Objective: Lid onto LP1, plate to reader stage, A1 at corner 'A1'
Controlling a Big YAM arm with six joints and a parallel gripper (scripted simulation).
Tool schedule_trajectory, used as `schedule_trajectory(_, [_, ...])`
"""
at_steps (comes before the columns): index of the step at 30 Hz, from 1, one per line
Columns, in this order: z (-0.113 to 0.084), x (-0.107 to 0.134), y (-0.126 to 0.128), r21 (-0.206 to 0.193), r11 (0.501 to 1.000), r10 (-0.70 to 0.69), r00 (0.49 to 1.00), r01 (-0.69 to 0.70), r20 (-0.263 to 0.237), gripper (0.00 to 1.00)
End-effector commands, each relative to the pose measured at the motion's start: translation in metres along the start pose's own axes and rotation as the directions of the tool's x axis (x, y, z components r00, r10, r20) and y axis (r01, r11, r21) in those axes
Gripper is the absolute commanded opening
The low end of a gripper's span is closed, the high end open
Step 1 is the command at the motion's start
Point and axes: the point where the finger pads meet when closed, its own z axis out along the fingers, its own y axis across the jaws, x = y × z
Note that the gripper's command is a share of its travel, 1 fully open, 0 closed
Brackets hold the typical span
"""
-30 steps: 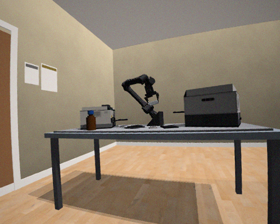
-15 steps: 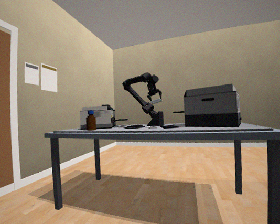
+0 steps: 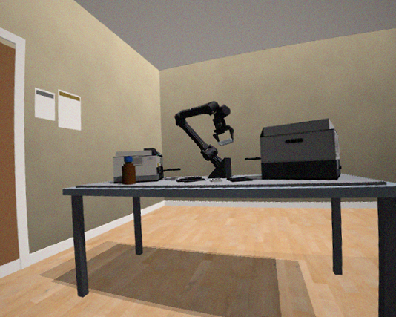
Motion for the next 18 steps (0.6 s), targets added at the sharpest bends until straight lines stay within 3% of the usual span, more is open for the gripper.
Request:
schedule_trajectory(1, [-0.018, -0.003, 0.026, -0.010, 1.000, 0.030, 0.999, -0.029, 0.024, 0.86])
schedule_trajectory(8, [-0.007, 0.010, 0.032, 0.027, 0.997, 0.073, 0.997, -0.073, -0.008, 0.86])
schedule_trajectory(16, [-0.021, 0.018, 0.053, -0.022, 0.999, 0.050, 0.998, -0.050, 0.024, 0.86])
schedule_trajectory(18, [-0.021, 0.021, 0.059, -0.013, 0.998, 0.063, 0.997, -0.063, 0.032, 0.86])
